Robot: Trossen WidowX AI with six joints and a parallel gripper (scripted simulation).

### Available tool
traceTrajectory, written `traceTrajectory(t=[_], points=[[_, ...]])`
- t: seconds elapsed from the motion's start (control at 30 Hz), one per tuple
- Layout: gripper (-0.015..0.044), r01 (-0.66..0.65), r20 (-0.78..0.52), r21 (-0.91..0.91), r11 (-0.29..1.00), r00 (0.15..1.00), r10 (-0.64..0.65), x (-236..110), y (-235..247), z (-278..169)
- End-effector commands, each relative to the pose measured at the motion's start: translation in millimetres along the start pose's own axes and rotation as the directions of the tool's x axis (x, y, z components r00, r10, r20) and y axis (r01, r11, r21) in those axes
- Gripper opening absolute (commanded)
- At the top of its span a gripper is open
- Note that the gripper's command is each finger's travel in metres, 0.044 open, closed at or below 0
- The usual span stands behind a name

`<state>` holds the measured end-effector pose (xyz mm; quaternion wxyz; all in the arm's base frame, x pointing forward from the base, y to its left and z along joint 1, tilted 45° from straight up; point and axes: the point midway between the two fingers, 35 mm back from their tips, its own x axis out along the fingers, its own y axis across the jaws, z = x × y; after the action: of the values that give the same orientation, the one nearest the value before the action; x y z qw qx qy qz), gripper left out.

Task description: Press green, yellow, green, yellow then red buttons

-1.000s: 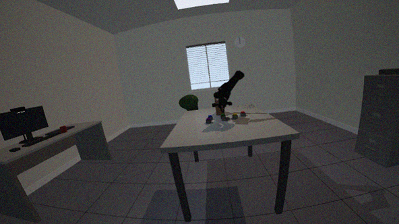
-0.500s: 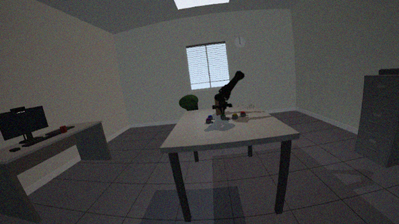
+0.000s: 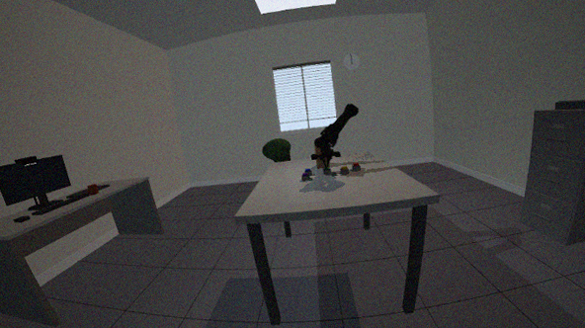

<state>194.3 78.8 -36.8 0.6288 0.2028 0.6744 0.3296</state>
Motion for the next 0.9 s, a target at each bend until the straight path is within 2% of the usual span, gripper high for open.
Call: traceTrajectory(t=[0.0,0.07,0.2,0.37,0.53,0.6,0.8,0.87], points=[[0.002,0.002,0.0,0.0,1.0,1.0,-0.002,-15.3,-0.6,0.5],[0.002,-0.001,-0.001,0.002,1.0,1.0,0.001,-30.3,0.1,-0.3],[0.002,0.0,-0.002,0.002,1.0,1.0,0.0,-34.6,0.0,-0.2],[0.002,0.002,-0.002,0.002,1.0,1.0,-0.002,-91.4,-0.5,0.0],[0.002,0.002,-0.002,0.003,1.0,1.0,-0.002,-94.2,1.5,0.9],[0.002,0.009,-0.001,0.004,1.0,1.0,-0.009,-95.0,16.4,9.9],[0.002,0.001,0.0,0.002,1.0,1.0,-0.001,-94.5,101.1,34.6],[0.002,-0.004,-0.001,0.001,1.0,1.0,0.004,-94.2,111.2,35.2]])
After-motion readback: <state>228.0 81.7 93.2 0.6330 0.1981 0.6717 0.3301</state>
